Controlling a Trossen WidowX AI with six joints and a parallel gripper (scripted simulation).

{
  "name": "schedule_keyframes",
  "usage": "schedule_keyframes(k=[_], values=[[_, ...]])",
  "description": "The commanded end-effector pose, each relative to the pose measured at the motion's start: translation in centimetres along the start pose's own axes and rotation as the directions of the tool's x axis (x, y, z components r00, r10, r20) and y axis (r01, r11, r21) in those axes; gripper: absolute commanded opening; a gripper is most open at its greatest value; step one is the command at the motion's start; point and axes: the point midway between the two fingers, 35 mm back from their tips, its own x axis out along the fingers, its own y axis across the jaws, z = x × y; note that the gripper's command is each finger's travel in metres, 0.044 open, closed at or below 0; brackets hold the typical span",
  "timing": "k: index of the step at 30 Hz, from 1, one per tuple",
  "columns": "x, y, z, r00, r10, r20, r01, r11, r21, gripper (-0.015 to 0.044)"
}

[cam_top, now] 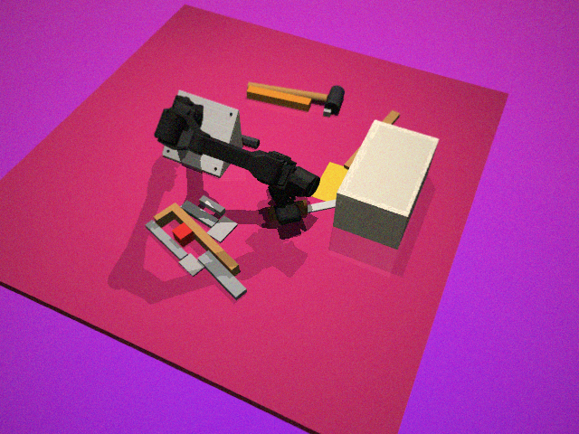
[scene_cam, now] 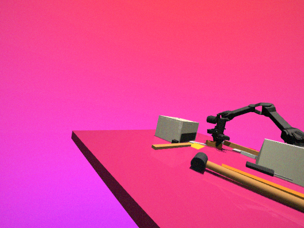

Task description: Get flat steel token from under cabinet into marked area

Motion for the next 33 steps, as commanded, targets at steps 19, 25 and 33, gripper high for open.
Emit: schedule_keyframes(k=[19,25,33], values=[[0.1,2.5,-0.1,1.0,0.008,-0.004,-0.008,1.0,-0.014,0.0],[0.1,3.0,-0.1,1.0,0.008,-0.004,-0.009,1.0,-0.014,0.0],[0.1,3.1,-0.4,1.0,0.009,-0.004,-0.009,1.0,-0.015,0.0]])
